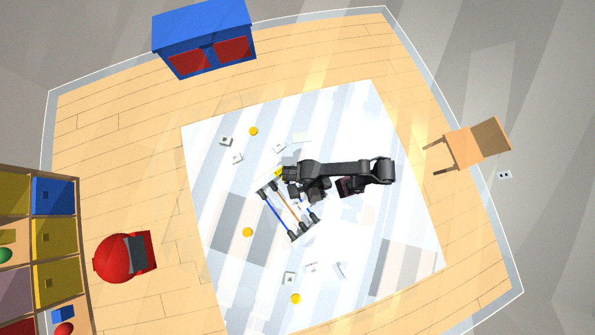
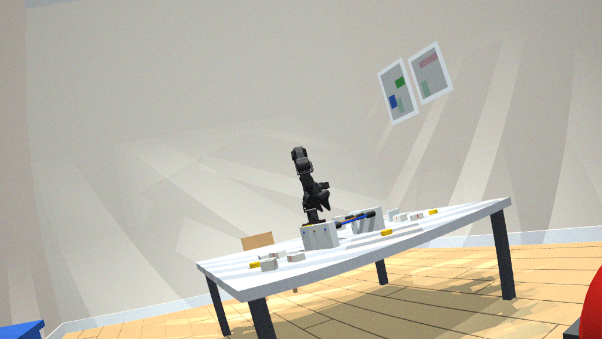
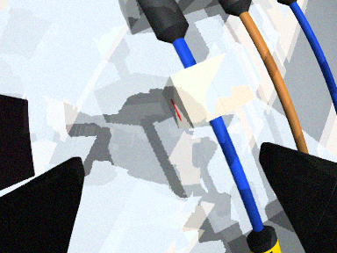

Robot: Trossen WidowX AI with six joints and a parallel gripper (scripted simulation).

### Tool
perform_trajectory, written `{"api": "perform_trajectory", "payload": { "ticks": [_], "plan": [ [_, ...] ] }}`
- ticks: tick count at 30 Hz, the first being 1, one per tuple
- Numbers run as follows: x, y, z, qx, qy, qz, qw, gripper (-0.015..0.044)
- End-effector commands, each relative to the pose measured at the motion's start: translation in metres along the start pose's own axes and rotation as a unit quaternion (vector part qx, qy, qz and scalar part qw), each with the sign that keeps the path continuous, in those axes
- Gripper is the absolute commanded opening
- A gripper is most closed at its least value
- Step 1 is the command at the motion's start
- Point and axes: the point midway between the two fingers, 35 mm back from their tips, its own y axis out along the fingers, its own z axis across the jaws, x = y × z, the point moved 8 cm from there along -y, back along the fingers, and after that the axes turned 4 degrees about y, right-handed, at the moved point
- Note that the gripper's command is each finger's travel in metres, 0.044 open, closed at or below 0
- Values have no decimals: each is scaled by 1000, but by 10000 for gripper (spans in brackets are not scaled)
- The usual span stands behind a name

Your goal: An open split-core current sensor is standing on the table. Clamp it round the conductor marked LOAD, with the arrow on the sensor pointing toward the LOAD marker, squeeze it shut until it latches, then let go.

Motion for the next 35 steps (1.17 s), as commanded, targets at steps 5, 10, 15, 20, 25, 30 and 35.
{"api": "perform_trajectory", "payload": {
  "ticks": [5,10,15,20,25,30,35],
  "plan": [
    [-59,-3,45,-80,168,-175,967,440],
    [-86,-6,75,-162,260,-268,913,440],
    [-87,-7,73,-157,257,-255,919,440],
    [-87,-7,73,-157,257,-255,919,440],
    [-87,-7,73,-157,257,-255,919,440],
    [-86,-7,72,-154,254,-252,921,440],
    [-80,-4,67,-129,236,-233,934,440]
  ]
}}
